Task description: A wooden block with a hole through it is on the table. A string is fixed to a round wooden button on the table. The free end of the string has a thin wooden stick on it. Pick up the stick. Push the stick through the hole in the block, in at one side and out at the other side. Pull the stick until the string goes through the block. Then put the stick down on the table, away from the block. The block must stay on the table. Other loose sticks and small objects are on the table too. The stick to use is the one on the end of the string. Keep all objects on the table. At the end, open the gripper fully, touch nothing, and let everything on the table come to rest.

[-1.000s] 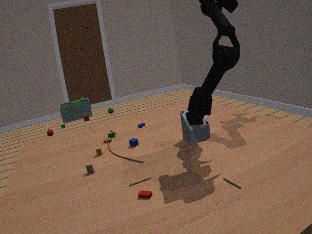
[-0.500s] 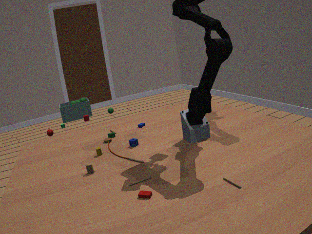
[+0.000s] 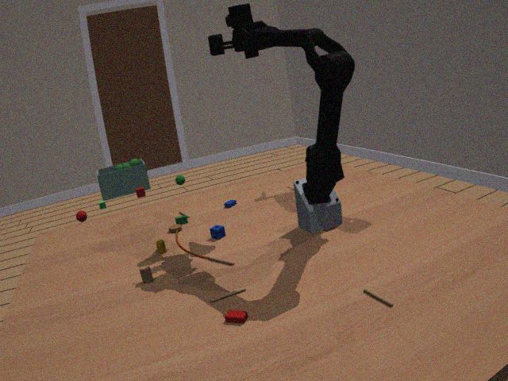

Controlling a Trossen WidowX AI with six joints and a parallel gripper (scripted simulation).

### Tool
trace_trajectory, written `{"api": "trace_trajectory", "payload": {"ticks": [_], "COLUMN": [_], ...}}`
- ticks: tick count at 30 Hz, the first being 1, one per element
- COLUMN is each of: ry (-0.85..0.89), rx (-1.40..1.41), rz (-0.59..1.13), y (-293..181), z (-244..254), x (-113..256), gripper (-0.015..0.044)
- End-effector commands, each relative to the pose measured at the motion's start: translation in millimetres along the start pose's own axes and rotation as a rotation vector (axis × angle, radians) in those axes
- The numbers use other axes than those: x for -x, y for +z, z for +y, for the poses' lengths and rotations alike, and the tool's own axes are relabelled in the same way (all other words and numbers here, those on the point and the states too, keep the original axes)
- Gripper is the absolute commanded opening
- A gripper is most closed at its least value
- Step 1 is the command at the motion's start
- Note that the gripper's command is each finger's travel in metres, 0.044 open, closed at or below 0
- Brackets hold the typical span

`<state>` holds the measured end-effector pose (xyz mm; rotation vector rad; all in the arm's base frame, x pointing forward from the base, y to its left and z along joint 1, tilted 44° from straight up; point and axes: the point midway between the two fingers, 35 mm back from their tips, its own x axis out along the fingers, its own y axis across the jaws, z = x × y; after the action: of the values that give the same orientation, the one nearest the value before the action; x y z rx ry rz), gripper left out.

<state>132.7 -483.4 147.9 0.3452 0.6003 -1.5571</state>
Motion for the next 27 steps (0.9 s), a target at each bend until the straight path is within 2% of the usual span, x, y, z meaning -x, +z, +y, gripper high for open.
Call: {"api": "trace_trajectory", "payload": {"ticks": [1,7,14,21,27], "ry": [0.154,0.452,0.873,1.379,1.915], "rx": [0.3,0.778,1.287,1.693,1.912], "rz": [0.125,0.273,0.372,0.386,0.317], "y": [-48.0,-128.8,-226.9,-317.5,-385.0], "z": [48.4,115.4,167.1,187.1,180.4], "x": [-0.7,17.3,63.5,129.2,198.2], "gripper": [0.044,0.044,0.044,0.044,0.044]}}
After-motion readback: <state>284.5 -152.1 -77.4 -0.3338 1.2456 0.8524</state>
